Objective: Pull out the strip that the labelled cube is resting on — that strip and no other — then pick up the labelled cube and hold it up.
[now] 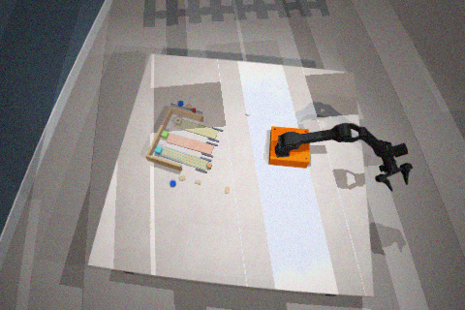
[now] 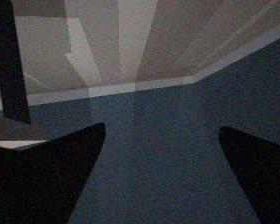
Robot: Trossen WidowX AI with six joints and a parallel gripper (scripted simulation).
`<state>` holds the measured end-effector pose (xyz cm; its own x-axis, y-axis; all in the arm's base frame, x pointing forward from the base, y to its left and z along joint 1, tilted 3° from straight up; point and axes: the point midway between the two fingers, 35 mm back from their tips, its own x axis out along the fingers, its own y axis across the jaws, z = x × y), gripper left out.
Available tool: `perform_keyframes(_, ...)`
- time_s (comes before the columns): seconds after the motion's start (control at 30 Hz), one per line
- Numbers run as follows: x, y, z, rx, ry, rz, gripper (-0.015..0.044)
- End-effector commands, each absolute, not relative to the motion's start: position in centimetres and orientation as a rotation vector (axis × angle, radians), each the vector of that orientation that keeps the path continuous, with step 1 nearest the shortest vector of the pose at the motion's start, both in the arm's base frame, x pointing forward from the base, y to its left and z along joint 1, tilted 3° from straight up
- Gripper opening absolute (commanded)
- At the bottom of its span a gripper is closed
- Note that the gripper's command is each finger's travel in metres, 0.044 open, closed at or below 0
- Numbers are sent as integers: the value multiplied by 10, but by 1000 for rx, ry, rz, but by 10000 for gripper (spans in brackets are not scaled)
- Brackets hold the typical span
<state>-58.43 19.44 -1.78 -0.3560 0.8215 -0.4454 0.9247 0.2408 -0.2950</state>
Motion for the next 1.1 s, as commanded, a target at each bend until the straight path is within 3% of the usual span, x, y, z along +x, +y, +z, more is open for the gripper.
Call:
perform_keyframes(0.0, -584, 195, -15, 1652, 2311, -768, 400)
perform_keyframes(0.53, -582, 199, 21, 1663, 2308, -778, 400)
perform_keyframes(0.8, -526, 298, 40, 1889, 2165, -1031, 400)
perform_keyframes(1.07, -431, 401, 61, 2175, 1945, -1348, 400)
